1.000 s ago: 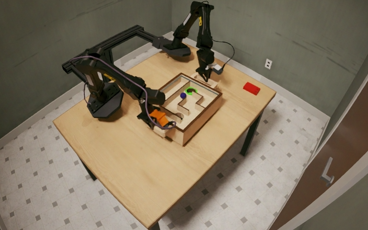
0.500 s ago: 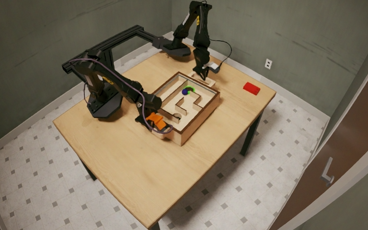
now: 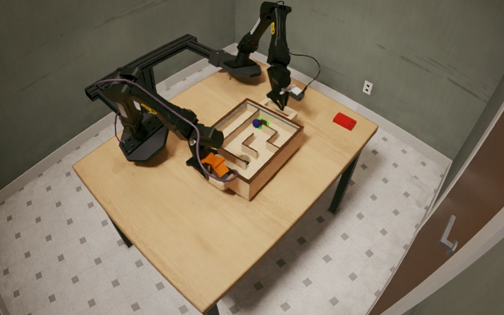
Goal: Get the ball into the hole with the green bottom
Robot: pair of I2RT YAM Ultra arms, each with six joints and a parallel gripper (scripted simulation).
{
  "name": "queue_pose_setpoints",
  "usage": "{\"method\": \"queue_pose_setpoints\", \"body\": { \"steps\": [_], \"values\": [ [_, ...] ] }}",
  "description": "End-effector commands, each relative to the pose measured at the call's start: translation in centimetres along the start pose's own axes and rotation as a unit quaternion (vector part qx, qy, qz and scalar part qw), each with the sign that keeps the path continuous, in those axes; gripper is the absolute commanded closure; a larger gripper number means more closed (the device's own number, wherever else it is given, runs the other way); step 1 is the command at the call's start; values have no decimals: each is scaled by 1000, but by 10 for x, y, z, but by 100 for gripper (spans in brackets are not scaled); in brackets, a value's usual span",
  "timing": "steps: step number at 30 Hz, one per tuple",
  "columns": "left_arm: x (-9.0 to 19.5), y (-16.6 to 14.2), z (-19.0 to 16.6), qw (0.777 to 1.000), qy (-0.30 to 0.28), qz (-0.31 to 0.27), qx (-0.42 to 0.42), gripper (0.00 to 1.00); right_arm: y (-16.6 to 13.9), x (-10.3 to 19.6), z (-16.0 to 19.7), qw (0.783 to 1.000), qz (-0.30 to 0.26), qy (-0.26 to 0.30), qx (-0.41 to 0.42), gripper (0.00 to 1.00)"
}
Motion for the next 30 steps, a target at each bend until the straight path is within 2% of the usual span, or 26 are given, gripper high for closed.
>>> {"method": "queue_pose_setpoints", "body": {
  "steps": [1, 3, 5, 6, 7, 8, 10, 11, 12, 13, 14, 15, 16, 17, 18, 19, 20, 22, 23, 30],
  "values": [
    [15, 26, -24, 995, -80, -50, 25, 100, 39, 28, 13, 999, -47, -22, -4, 100],
    [15, 21, -21, 996, -68, -59, 24, 100, 56, 44, 12, 995, -100, -13, -18, 100],
    [15, 21, -21, 996, -68, -59, 24, 100, 56, 44, 12, 995, -100, -13, -18, 100],
    [11, 20, -25, 993, -91, -70, 26, 100, 54, 46, 12, 994, -103, -31, -20, 100],
    [21, 24, -21, 994, -55, -85, 35, 100, 66, 49, 14, 990, -139, -1, -16, 100],
    [25, 28, -22, 994, -54, -92, 40, 100, 34, 28, 22, 995, -104, 3, 6, 100],
    [30, 27, -23, 993, -46, -102, 40, 100, 37, 28, 21, 992, -123, 11, 1, 100],
    [32, 20, -19, 997, -29, -66, 25, 100, 46, 32, 18, 994, -109, 21, -2, 100],
    [32, 17, -18, 998, -21, -60, 20, 100, 52, 22, 9, 993, -114, 33, -13, 100],
    [36, 19, -20, 998, -18, -57, 20, 100, 47, 13, 15, 996, -88, 30, -6, 100],
    [27, 13, -23, 999, -2, -43, 8, 100, 49, 13, 13, 995, -91, 34, -9, 100],
    [31, 16, -24, 999, 1, -42, 7, 100, 50, 11, 12, 995, -88, 39, -9, 100],
    [31, 24, -35, 998, -53, -44, 13, 100, 45, 19, 12, 998, -67, 9, -14, 100],
    [32, 28, -36, 997, -63, -49, 15, 100, 40, 22, 11, 998, -55, 1, -10, 100],
    [36, 37, -38, 993, -74, -88, 26, 100, 54, 35, 9, 994, -104, -6, -24, 100],
    [37, 42, -37, 991, -79, -99, 32, 100, 55, 39, 9, 994, -109, -12, -26, 100],
    [31, 31, -30, 995, -57, -78, 24, 100, 60, 40, 12, 993, -114, 1, -22, 100],
    [31, 31, -30, 995, -57, -78, 24, 100, 60, 40, 12, 993, -114, 1, -22, 100],
    [31, 30, -17, 998, -22, -65, 15, 100, 47, 35, -6, 996, -87, -18, -14, 100],
    [27, 33, -20, 996, -32, -75, 21, 100, 55, 36, -5, 994, -102, -17, -16, 100]
  ]
}}
Point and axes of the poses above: on each arm, the point where the finger pads meet when closed, its own x axis back along the fingers, its own z axis across the jaws, y = z × x, the point moved 5 cm from there along x, back along the fingers, and after that the axes turned 10 degrees about x, right-handed, at the moved point
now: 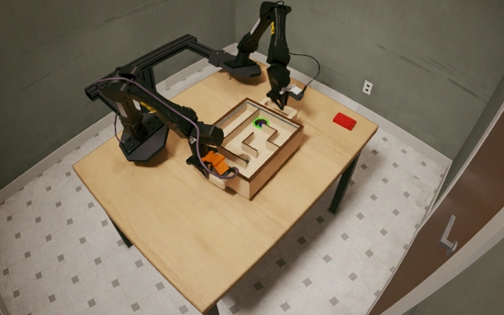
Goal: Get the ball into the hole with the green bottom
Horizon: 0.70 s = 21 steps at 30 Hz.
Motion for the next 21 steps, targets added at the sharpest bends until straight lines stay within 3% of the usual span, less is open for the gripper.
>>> {"method": "queue_pose_setpoints", "body": {
  "steps": [1, 3, 9, 11, 12, 14, 16, 19, 21],
  "values": [
    [15, 27, -22, 997, -30, -66, 14, 100, 46, 13, 0, 997, -77, -14, -11, 100],
    [6, 15, -15, 998, -20, -55, 6, 100, 46, 10, -1, 997, -76, -14, -13, 100],
    [11, 25, -15, 997, -27, -65, 17, 100, 47, 15, -3, 996, -86, -14, -17, 100],
    [2, 11, -10, 998, -21, -57, 7, 100, 44, 2, 3, 997, -80, -13, -12, 100],
    [4, 18, -12, 997, -26, -64, 14, 100, 43, 1, 3, 997, -79, -14, -12, 100],
    [-4, 16, -13, 998, -22, -60, 12, 100, 13, -9, 6, 999, -51, -13, 0, 100],
    [-1, 23, -16, 997, -26, -67, 18, 100, 36, 4, 1, 996, -83, -13, -15, 100],
    [-4, 16, -12, 998, -22, -65, 13, 100, 43, -3, 2, 996, -86, -14, -18, 100],
    [-3, 19, -13, 997, -25, -70, 17, 100, 16, -14, 5, 998, -58, -14, -5, 100]
  ]
}}
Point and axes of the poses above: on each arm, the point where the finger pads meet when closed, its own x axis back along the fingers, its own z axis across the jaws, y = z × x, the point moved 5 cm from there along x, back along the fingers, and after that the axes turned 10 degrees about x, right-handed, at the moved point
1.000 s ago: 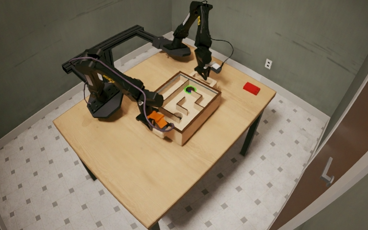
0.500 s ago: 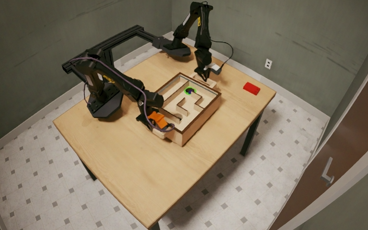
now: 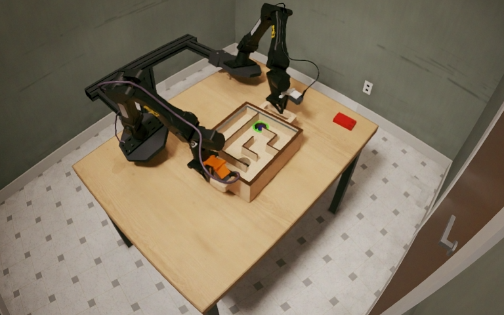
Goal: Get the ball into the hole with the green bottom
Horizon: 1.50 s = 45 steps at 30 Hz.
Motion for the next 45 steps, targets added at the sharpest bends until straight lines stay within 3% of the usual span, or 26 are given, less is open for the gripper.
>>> {"method": "queue_pose_setpoints", "body": {
  "steps": [1, 2, 5, 7, 10, 14, 15, 23, 31, 32, 37, 41, 45],
  "values": [
    [17, 26, -14, 997, -19, -69, 11, 100, 29, 8, 2, 997, -70, -12, -14, 100],
    [3, 15, -15, 998, -8, -56, 0, 100, 30, 3, 4, 998, -67, -12, -11, 100],
    [14, 26, -16, 998, -18, -67, 10, 100, 42, 15, 0, 996, -85, -12, -19, 100],
    [15, 25, -12, 998, -17, -66, 11, 100, 11, -8, 10, 999, -44, -11, 2, 100],
    [19, 32, -14, 997, -22, -73, 18, 100, 46, 17, -2, 995, -95, -11, -31, 100],
    [21, 31, -16, 997, -23, -74, 16, 100, 36, 15, 0, 996, -87, -11, -23, 100],
    [21, 32, -16, 997, -23, -74, 16, 64, 37, 16, 0, 996, -88, -11, -23, 100],
    [11, 24, -10, 998, -12, -62, 11, 64, 37, 16, 0, 996, -88, -11, -25, 100],
    [21, 32, -16, 997, -23, -74, 16, 64, 37, 16, 0, 996, -88, -11, -25, 100],
    [21, 32, -16, 997, -23, -74, 16, 64, 37, 16, 0, 996, -88, -11, -25, 64],
    [21, 32, -16, 997, -23, -74, 16, 64, 27, 0, 6, 998, -61, -11, -13, 64],
    [21, 32, -16, 997, -23, -74, 16, 64, 37, 15, 0, 996, -87, -11, -24, 64],
    [21, 32, -16, 997, -23, -74, 16, 64, 32, 8, 3, 997, -74, -11, -18, 64]
  ]
}}
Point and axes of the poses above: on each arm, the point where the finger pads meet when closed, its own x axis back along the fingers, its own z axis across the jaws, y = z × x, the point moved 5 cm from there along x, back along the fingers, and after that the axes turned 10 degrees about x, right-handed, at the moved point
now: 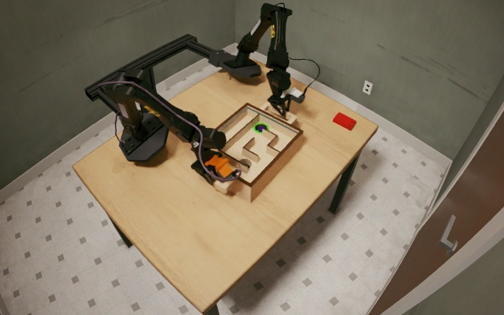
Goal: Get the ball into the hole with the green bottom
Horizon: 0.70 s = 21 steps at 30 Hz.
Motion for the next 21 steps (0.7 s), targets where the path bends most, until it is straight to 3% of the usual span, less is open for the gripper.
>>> {"method": "queue_pose_setpoints", "body": {
  "steps": [1, 12, 21],
  "values": [
    [18, 20, -12, 999, -19, -36, 8, 64, 16, 8, 3, 1000, -29, -3, -3, 64],
    [34, 13, -7, 1000, -10, -24, 10, 64, 16, 8, 3, 1000, -27, -3, -2, 64],
    [67, 14, -7, 1000, -14, -26, 11, 64, 16, 8, 3, 1000, -27, -3, -2, 64]
  ]
}}
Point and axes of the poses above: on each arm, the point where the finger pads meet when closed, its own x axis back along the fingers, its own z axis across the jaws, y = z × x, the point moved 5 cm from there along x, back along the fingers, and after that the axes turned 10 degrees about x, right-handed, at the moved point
